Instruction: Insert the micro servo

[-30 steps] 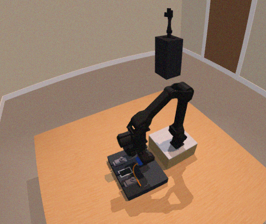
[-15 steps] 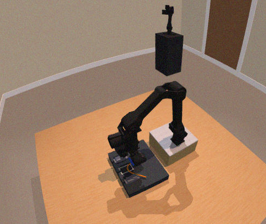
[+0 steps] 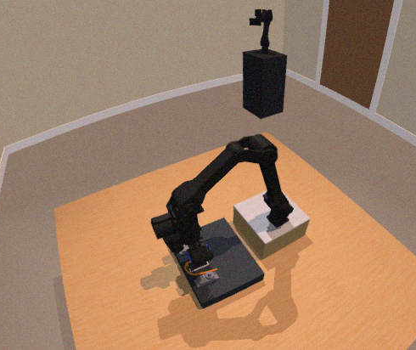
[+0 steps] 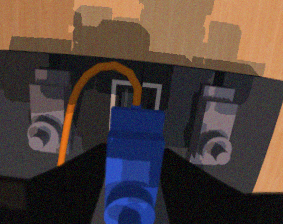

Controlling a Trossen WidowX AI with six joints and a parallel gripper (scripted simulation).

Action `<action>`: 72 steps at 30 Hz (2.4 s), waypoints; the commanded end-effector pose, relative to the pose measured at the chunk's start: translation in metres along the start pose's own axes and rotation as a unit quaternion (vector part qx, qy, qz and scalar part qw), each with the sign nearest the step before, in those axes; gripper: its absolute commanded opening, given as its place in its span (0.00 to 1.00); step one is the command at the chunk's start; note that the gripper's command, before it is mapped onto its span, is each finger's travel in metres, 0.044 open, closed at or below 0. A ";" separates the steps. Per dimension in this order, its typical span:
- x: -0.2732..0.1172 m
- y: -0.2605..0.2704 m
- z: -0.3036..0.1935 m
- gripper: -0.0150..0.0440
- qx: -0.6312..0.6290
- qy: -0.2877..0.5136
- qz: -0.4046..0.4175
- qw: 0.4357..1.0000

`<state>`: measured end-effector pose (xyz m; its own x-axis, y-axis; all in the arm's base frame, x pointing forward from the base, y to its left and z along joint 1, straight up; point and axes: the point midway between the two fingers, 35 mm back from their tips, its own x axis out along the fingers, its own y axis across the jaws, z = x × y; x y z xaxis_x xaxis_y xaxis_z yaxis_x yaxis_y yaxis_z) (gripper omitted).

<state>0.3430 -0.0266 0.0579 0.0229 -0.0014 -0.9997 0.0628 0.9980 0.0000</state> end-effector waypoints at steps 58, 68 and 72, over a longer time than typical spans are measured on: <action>0.035 0.000 0.011 0.25 0.002 -0.003 0.000 1.000; 0.042 0.000 0.011 0.25 0.002 -0.003 0.000 1.000; 0.044 0.000 0.011 0.25 0.002 -0.003 0.000 1.000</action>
<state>0.3550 -0.0277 0.0171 0.0298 -0.0032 -0.9996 0.0650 0.9979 -0.0012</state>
